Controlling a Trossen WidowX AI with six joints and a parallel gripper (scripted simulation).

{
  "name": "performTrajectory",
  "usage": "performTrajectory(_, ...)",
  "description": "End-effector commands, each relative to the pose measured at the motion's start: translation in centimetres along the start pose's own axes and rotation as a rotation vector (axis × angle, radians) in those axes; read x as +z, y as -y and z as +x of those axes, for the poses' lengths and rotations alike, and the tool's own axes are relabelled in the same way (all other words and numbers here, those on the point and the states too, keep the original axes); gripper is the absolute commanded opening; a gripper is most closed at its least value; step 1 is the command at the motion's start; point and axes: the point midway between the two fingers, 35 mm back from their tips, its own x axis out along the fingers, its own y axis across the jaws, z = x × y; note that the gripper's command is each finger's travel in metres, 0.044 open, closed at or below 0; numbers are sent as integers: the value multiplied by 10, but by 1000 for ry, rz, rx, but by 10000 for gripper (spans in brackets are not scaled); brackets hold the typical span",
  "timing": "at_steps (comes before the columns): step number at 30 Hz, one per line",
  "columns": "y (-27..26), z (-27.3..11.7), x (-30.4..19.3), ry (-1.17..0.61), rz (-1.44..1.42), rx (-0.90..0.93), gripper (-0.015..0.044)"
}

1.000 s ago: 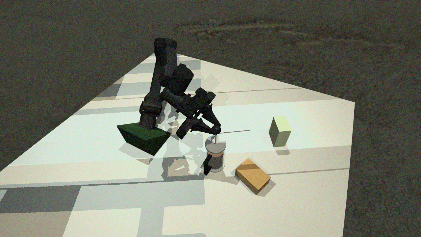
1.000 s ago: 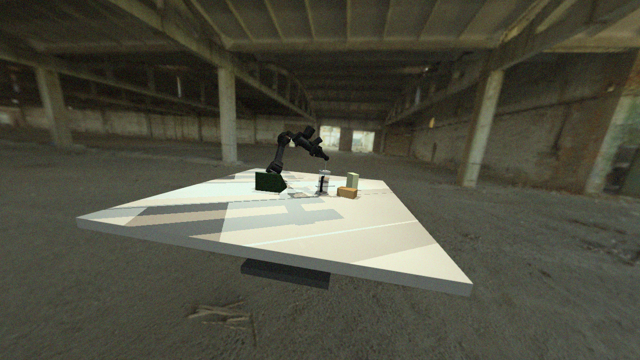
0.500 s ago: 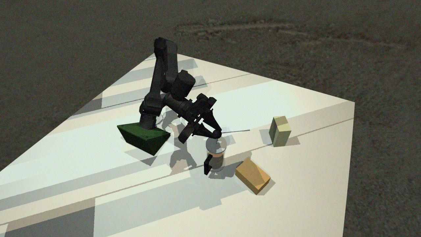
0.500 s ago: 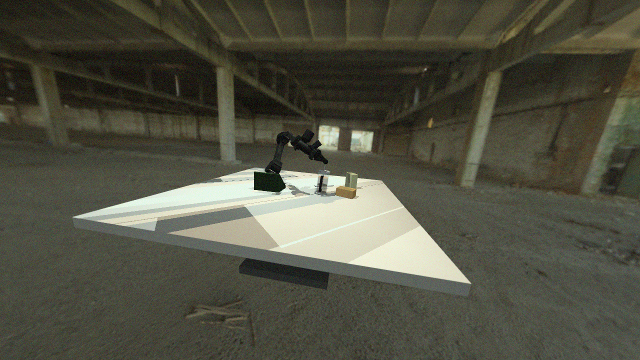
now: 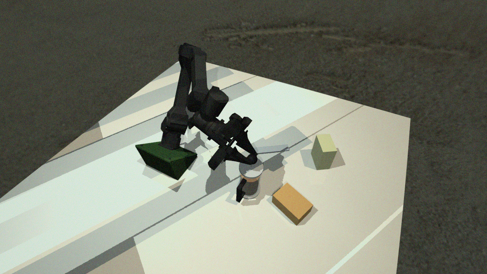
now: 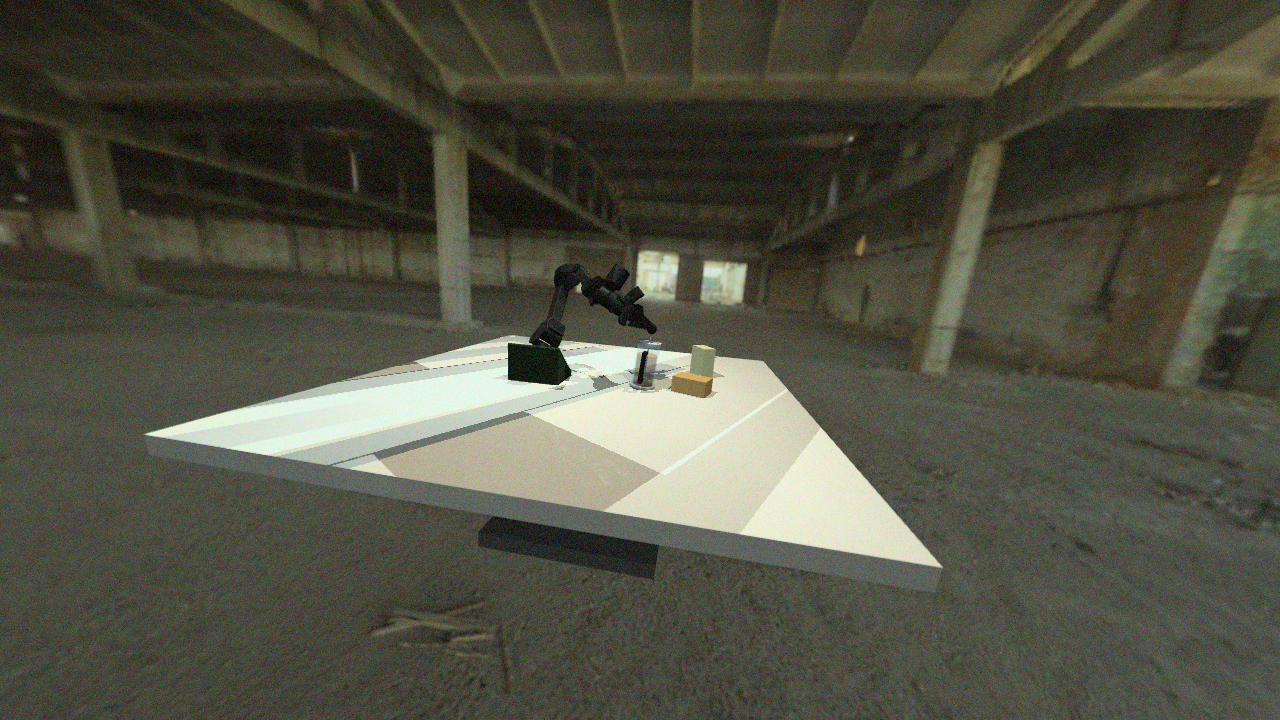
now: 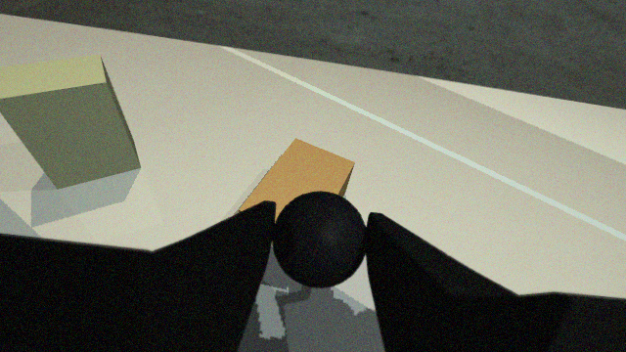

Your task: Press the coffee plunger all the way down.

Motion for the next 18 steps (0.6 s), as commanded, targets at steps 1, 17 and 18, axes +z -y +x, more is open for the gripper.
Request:
performTrajectory(1,0,6,-12,-34,30,10,127)
performTrajectory(17,2,7,-10,-34,29,11,127)
performTrajectory(18,2,7,-10,-34,29,11,127)
